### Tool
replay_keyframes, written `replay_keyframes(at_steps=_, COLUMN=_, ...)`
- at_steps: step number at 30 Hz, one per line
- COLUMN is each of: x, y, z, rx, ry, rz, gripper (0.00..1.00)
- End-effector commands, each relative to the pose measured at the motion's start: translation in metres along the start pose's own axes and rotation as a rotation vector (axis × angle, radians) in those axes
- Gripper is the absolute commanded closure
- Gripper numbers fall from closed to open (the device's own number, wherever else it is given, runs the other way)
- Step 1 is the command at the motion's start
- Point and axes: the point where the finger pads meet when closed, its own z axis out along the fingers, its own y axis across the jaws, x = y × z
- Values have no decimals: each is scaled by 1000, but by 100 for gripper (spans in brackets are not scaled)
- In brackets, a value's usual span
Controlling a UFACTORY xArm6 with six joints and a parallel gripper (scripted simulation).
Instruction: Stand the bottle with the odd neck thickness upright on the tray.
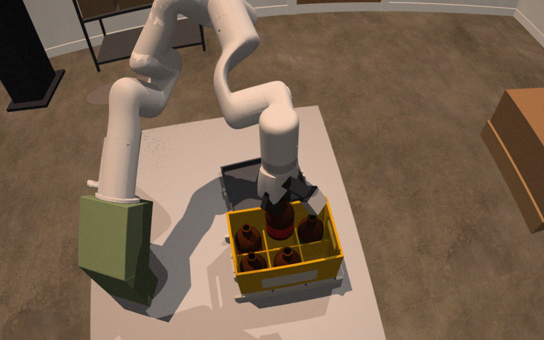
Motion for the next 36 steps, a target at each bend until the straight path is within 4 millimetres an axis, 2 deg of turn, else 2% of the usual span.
replay_keyframes(at_steps=1, x=1, y=0, z=-5, rx=0, ry=3, rz=-1, gripper=100)
replay_keyframes(at_steps=36, x=1, y=0, z=-9, rx=0, ry=3, rz=-1, gripper=100)
